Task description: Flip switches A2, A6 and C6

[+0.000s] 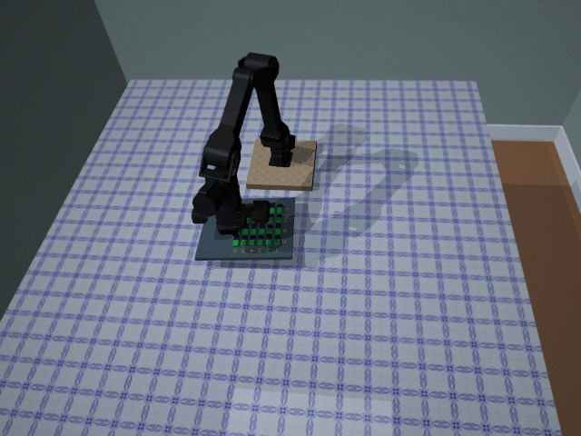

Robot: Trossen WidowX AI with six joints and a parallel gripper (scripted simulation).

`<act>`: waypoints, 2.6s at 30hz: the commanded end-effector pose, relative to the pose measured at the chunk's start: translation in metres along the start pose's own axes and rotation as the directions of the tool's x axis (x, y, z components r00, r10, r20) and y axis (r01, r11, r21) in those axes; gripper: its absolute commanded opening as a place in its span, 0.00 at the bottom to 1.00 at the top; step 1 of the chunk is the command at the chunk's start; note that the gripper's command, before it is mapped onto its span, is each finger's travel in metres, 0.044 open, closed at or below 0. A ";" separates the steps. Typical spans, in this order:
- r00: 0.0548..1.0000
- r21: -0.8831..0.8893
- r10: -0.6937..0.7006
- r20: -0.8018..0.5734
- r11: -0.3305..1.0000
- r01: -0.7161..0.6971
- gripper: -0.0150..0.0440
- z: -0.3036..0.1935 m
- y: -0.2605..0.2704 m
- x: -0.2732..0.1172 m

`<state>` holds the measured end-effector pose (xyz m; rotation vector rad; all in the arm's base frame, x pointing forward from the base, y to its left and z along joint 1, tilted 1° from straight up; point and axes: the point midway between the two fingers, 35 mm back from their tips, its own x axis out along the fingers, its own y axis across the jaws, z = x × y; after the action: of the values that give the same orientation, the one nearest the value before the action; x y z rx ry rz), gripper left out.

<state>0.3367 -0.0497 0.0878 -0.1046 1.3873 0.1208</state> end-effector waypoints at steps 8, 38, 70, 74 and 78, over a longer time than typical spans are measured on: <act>1.000 -0.002 0.005 0.002 1.000 -0.005 0.25 0.000 0.001 0.002; 1.000 -0.002 0.003 -0.017 1.000 -0.003 0.25 0.004 0.000 -0.041; 0.998 -0.002 0.005 -0.055 1.000 -0.005 0.25 -0.059 0.000 -0.016; 0.998 -0.002 0.005 -0.055 1.000 -0.005 0.25 -0.059 0.000 -0.013; 0.998 -0.002 0.005 -0.055 1.000 -0.005 0.25 -0.059 0.000 -0.007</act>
<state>0.2782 -0.0576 0.0912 -0.1098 1.4312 0.1298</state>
